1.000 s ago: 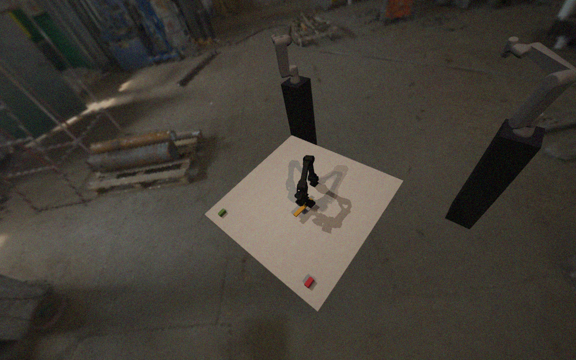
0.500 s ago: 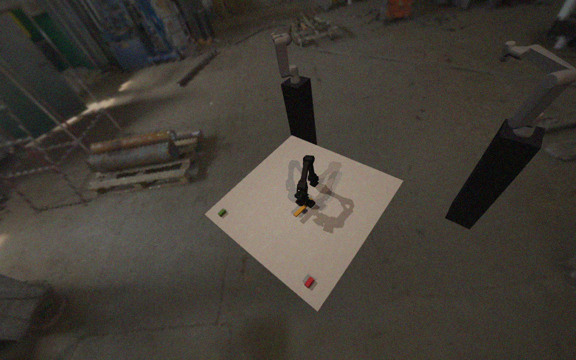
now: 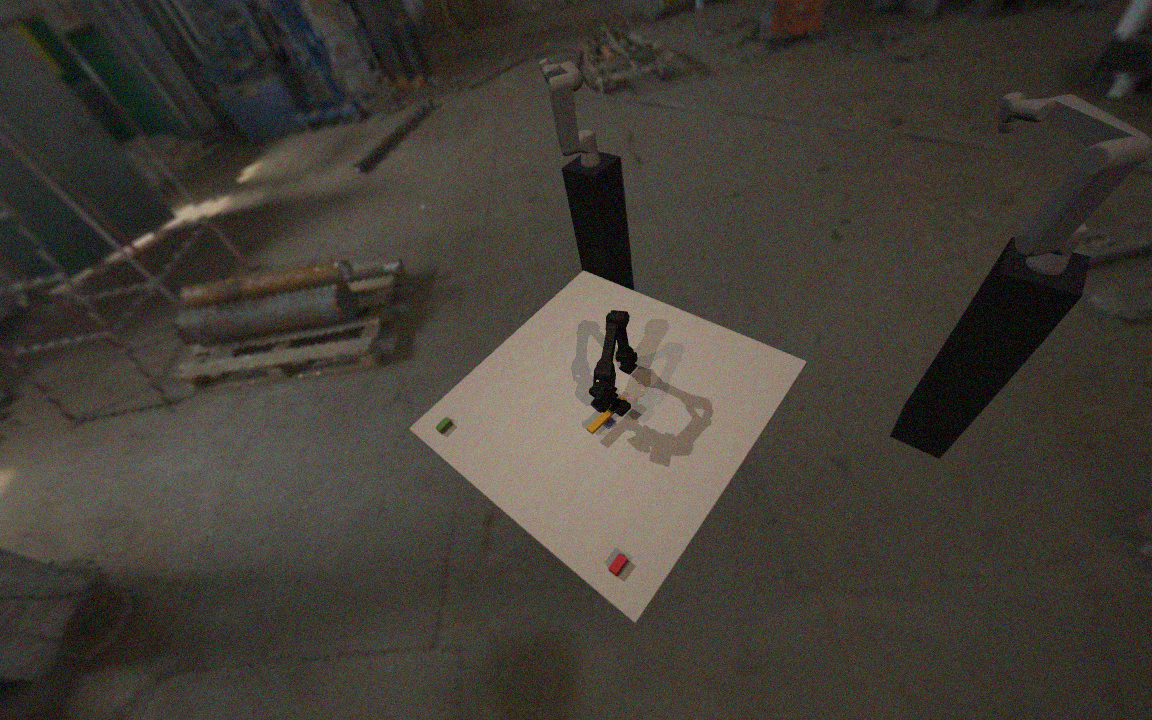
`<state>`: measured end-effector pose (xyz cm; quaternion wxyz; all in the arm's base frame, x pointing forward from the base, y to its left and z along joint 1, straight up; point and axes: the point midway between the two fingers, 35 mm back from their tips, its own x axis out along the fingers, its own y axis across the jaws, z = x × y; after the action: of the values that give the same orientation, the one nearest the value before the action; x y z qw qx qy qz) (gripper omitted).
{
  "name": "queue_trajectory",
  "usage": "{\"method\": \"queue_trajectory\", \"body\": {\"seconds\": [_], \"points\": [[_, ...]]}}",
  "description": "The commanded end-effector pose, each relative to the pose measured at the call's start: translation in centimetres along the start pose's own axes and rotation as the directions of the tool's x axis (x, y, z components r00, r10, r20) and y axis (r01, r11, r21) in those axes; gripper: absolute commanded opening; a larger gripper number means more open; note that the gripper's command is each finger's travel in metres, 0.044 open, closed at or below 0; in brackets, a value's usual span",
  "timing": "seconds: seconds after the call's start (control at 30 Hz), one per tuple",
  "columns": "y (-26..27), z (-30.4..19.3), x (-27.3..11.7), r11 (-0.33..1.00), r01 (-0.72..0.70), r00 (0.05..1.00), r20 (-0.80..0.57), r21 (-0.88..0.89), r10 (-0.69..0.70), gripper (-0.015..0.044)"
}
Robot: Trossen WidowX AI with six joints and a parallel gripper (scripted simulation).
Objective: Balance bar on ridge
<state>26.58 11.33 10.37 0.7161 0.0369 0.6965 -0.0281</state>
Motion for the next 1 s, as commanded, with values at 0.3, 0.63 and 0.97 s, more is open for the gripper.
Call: {"method": "queue_trajectory", "body": {"seconds": [0.3, 0.63, 0.97], "points": [[0.0, 0.0, 0.0, 1.0, 0.0, 1.0, 0.0, 0.0, 0.0, 0.0], [0.0, 0.0, 0.0, 1.0, 0.0, 1.0, 0.0, 0.0, 0.0, 0.0], [0.0, 0.0, 0.0, 1.0, 0.0, 1.0, 0.0, 0.0, 0.0, 0.0167]]}}
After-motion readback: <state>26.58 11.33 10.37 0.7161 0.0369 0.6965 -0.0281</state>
